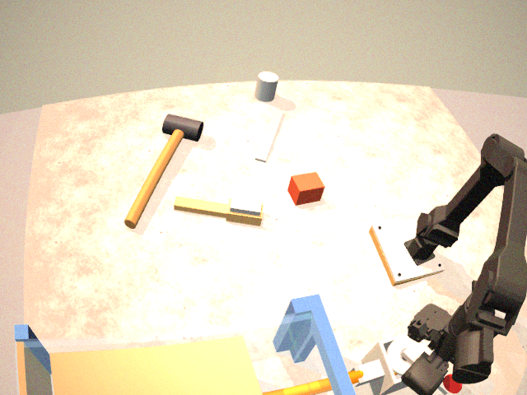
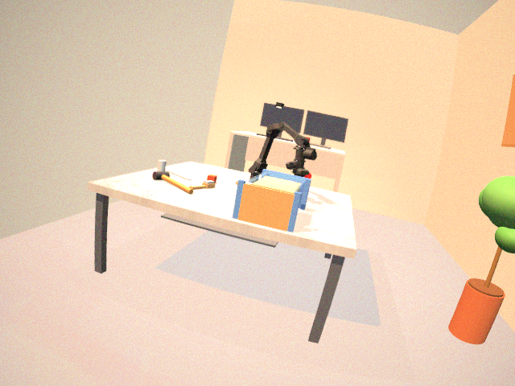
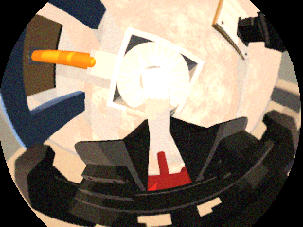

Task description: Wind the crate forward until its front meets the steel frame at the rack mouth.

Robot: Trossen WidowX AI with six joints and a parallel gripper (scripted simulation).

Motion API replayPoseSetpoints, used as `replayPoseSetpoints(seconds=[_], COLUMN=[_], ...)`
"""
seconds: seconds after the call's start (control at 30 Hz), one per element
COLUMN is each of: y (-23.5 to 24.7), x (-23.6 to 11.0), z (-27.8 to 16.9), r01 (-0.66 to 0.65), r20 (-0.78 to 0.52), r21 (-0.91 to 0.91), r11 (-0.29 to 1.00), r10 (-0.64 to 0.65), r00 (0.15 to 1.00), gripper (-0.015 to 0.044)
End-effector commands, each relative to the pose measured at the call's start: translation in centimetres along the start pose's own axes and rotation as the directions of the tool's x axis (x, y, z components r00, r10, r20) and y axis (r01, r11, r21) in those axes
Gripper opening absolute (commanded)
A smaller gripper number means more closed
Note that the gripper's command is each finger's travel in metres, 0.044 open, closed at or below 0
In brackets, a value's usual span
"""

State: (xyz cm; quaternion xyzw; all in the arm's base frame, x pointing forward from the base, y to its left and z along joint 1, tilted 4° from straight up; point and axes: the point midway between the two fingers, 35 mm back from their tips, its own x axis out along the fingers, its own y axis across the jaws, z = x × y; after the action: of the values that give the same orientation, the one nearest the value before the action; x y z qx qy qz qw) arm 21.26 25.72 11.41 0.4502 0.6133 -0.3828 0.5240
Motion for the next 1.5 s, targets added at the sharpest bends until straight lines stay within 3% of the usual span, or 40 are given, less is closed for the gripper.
replayPoseSetpoints(seconds=[0.0,0.53,1.47], y=[-0.07,0.34,0.15], x=[0.39,0.41,0.42], z=[0.06,0.07,0.07], r01=[0.003,-0.005,-0.002], r20=[0.003,0.006,0.005], r21=[-0.018,0.074,0.045], r11=[1.000,0.997,0.999], r10=[-0.003,0.004,0.002], r00=[1.000,1.000,1.000], gripper=[0.0000,0.0000,0.0000])
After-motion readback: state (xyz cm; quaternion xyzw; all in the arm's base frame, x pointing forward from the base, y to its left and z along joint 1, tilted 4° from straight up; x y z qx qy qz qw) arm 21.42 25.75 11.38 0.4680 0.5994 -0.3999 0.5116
